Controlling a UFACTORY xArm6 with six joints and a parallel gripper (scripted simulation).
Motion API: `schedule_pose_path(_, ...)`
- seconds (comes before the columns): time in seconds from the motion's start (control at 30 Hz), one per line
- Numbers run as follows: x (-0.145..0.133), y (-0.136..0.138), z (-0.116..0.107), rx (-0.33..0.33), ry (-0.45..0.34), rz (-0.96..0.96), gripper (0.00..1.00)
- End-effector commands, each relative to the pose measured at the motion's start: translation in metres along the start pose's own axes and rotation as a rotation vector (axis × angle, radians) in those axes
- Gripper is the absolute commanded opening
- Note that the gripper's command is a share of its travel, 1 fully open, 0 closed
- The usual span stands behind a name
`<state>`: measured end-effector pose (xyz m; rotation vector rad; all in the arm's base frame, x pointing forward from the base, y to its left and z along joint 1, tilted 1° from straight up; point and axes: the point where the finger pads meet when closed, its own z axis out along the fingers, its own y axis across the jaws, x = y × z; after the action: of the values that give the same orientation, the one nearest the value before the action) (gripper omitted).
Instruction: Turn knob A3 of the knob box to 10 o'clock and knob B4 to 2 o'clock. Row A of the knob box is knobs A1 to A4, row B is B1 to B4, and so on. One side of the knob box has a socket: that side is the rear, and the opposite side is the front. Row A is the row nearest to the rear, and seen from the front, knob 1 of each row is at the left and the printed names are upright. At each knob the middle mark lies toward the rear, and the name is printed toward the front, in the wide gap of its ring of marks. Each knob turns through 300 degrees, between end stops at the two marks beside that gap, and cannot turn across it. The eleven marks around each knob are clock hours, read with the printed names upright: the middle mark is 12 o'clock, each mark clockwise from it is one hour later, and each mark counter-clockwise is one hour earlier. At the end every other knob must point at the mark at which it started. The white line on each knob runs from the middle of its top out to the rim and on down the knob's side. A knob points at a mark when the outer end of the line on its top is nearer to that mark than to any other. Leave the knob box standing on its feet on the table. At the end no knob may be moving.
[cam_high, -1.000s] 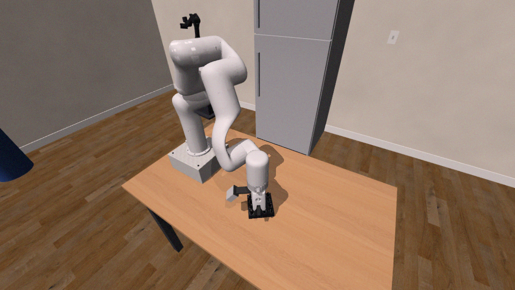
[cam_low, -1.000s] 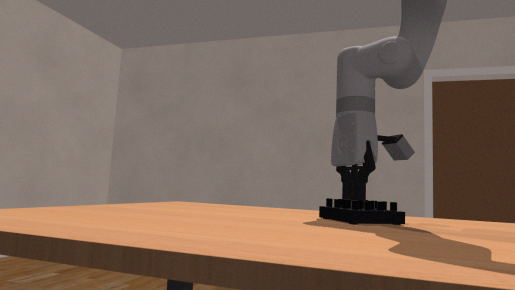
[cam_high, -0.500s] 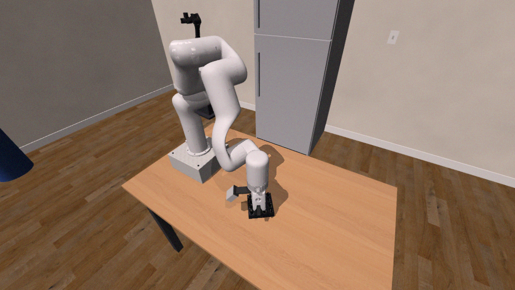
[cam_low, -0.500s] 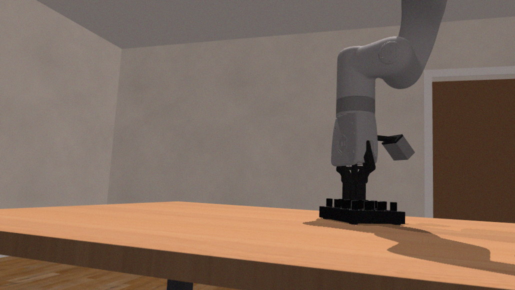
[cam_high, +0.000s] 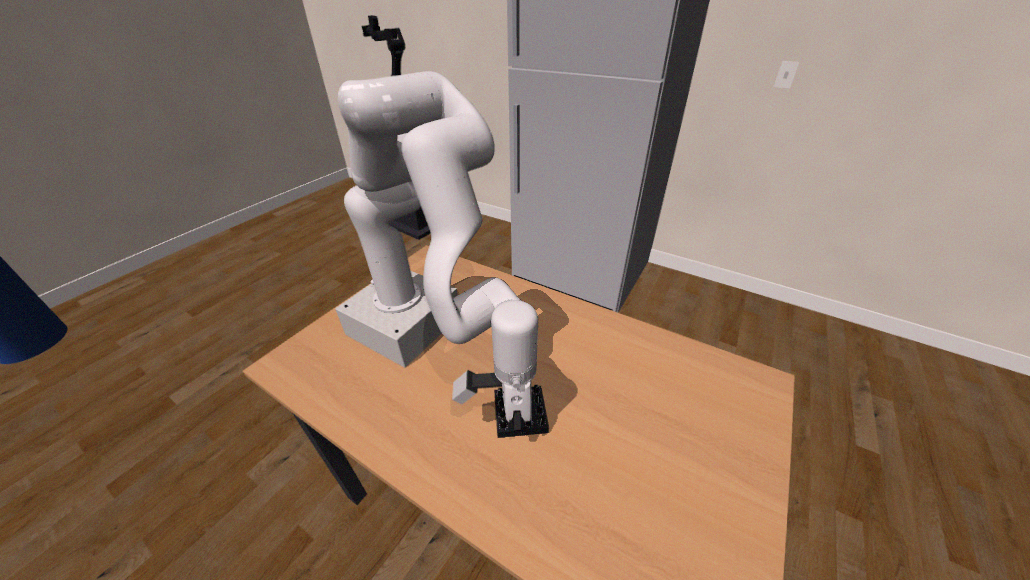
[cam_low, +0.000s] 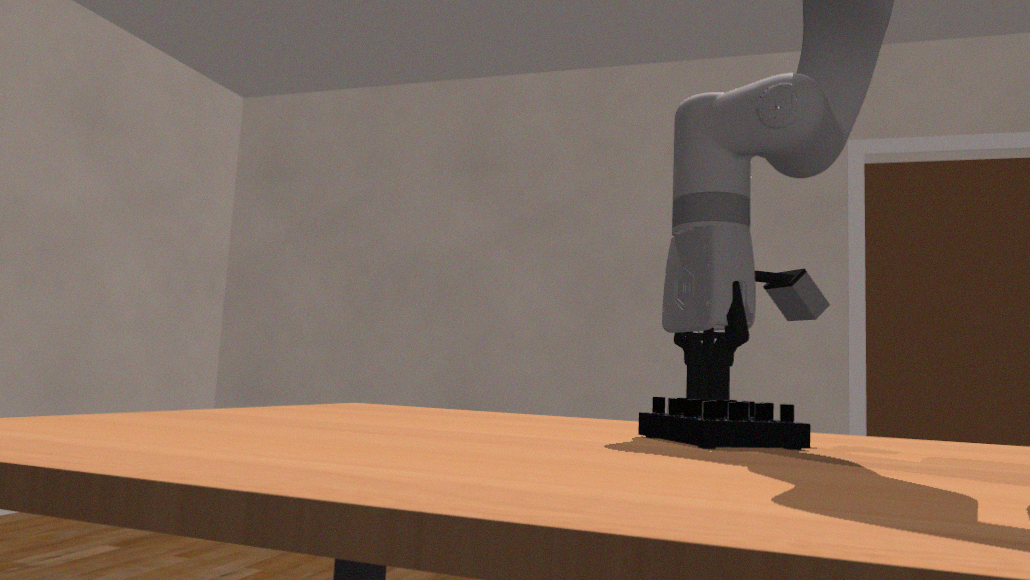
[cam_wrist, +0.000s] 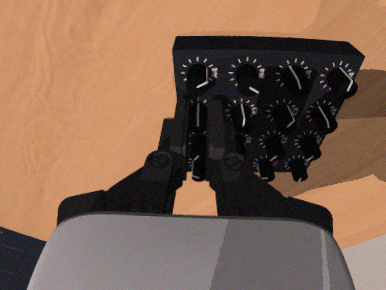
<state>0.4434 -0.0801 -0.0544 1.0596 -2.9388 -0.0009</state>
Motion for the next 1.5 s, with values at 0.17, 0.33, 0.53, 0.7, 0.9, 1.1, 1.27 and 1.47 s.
schedule_pose_path(0.17,-0.001,-0.0013,-0.0014,0.003,-0.003,0.0,0.08)
schedule_pose_path(0.33,-0.001,-0.0013,-0.0014,0.003,-0.003,0.0,0.08)
schedule_pose_path(0.53,-0.001,-0.0013,-0.0014,0.003,-0.003,0.0,0.08)
schedule_pose_path(0.7,-0.001,-0.0013,-0.0014,0.003,-0.003,0.0,0.08)
schedule_pose_path(0.9,-0.001,-0.0013,-0.0014,0.003,-0.003,0.0,0.08)
schedule_pose_path(1.1,-0.001,-0.0013,-0.0014,0.003,-0.003,-0.007,0.08)
schedule_pose_path(1.27,-0.001,-0.0013,-0.0014,0.003,-0.003,-0.025,0.08)
schedule_pose_path(1.47,-0.001,-0.0012,-0.0014,0.003,-0.003,-0.05,0.08)
